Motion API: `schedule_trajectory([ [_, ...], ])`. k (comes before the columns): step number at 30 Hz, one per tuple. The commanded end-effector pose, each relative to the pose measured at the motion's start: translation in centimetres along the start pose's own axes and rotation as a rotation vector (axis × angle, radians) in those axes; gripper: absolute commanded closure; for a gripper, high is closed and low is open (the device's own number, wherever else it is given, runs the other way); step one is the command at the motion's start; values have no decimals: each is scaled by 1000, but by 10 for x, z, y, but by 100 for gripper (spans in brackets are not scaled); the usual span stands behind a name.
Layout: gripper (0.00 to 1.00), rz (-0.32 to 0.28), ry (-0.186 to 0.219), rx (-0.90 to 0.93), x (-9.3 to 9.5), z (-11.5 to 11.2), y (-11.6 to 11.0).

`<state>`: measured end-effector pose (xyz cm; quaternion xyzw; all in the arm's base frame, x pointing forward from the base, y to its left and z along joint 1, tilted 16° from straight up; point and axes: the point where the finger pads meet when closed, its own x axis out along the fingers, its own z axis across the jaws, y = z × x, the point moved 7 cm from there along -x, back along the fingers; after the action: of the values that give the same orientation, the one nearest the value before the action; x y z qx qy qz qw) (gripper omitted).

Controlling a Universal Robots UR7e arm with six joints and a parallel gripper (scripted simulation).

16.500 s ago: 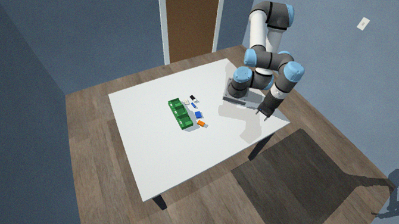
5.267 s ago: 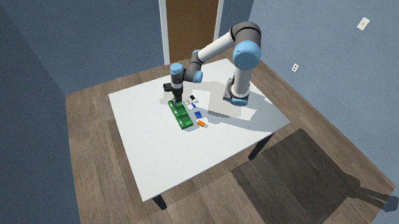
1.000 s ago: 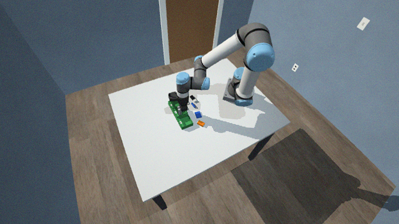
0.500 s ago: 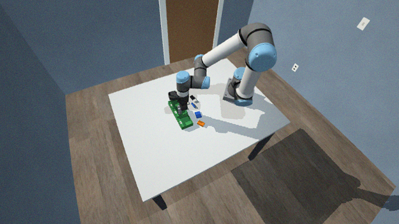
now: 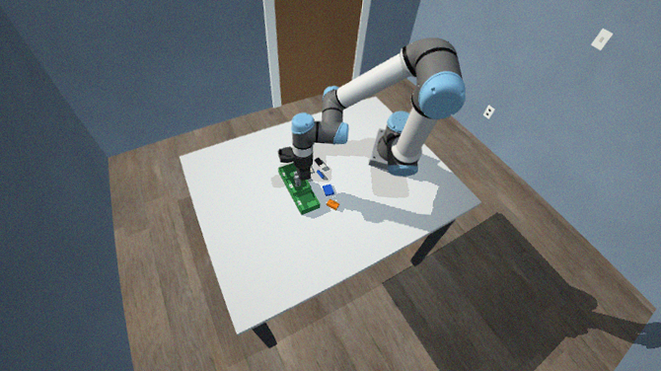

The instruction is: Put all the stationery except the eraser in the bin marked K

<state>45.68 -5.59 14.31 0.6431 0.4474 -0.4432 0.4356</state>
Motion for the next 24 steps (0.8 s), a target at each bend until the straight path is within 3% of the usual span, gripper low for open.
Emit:
schedule_trajectory([
  [1, 69, 1, 0, 0, -13, 0, 0],
  [6, 69, 1, 0, 0, -33, 0, 0],
  [15, 69, 1, 0, 0, -33, -5, 0],
  [24, 69, 1, 0, 0, -33, -49, -7],
])
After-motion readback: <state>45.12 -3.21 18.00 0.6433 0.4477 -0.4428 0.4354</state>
